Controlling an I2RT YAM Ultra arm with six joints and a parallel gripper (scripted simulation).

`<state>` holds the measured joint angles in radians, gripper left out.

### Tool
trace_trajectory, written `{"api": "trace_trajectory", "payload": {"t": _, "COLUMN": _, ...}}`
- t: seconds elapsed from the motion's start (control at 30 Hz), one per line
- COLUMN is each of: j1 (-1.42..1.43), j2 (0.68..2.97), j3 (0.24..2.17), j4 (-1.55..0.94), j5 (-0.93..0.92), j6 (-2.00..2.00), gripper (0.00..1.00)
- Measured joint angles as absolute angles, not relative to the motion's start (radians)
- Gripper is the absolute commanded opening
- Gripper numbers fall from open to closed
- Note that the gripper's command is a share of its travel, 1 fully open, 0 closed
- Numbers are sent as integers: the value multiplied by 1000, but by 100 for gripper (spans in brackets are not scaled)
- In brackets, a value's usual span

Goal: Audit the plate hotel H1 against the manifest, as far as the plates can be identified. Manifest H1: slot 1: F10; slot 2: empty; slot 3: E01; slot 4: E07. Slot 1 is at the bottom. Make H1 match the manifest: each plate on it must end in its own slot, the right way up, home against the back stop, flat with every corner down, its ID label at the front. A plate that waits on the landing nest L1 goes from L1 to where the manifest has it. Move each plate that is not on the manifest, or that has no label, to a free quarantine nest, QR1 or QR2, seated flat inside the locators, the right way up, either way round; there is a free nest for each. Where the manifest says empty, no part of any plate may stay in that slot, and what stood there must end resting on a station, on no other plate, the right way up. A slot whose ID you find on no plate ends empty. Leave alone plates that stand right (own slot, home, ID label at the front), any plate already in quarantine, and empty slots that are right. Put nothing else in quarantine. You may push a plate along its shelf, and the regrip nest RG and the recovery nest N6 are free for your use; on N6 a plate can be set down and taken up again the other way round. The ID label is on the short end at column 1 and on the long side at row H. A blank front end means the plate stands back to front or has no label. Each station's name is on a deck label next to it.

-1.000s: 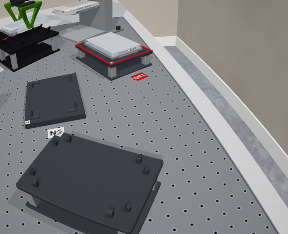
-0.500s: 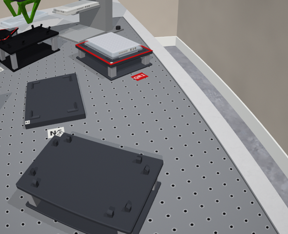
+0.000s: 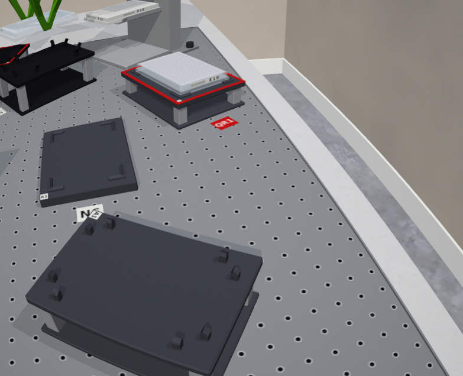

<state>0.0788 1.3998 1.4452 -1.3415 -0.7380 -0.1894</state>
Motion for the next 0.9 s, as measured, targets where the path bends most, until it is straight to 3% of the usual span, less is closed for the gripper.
{"api": "trace_trajectory", "payload": {"t": 0.9, "j1": -56, "j2": 1452, "j3": 1633, "j4": -1571, "j5": -765, "j6": -363, "gripper": 86}}
